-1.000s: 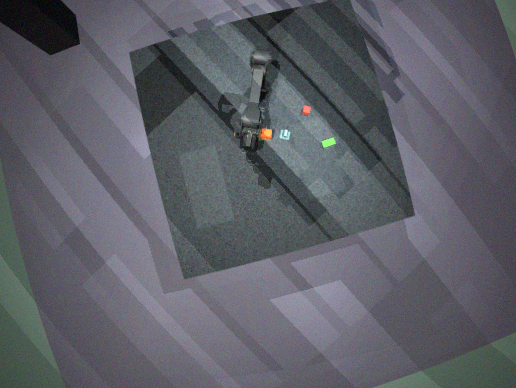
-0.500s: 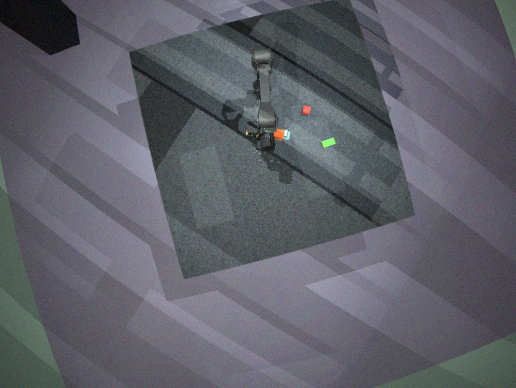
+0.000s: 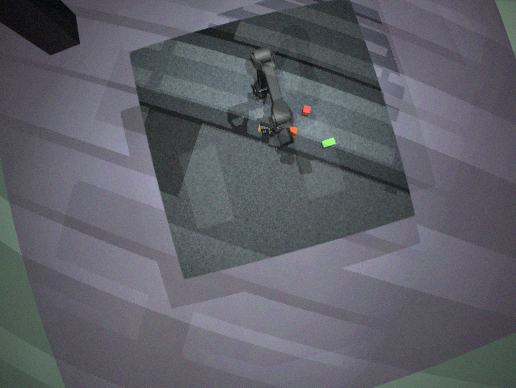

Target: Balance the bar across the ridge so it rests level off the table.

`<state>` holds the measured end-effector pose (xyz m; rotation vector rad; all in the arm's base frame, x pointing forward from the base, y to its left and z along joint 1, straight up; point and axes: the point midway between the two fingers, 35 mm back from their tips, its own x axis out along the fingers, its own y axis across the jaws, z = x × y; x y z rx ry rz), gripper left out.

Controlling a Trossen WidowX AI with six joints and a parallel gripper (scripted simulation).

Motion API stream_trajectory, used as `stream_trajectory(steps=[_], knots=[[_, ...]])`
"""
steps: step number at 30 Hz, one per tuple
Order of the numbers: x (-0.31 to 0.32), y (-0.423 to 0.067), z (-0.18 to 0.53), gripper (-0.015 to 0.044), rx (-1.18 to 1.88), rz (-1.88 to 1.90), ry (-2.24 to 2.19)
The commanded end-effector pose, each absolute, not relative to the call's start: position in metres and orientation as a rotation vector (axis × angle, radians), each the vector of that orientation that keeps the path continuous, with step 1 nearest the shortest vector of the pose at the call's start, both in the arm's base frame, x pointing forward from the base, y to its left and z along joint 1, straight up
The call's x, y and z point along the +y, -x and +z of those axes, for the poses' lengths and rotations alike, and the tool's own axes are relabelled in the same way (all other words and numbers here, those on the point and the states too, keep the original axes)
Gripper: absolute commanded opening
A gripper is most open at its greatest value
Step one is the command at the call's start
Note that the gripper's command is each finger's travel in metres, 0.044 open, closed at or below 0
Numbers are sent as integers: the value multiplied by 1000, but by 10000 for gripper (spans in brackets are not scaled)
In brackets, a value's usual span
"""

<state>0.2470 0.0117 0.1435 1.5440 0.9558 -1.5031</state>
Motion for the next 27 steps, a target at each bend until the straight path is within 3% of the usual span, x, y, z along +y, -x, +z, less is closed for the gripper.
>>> stream_trajectory(steps=[1, 27], knots=[[27, -244, 145, 0, 947, -1510, -1553], [37, -243, 111, 0, 945, -1513, -1557]])
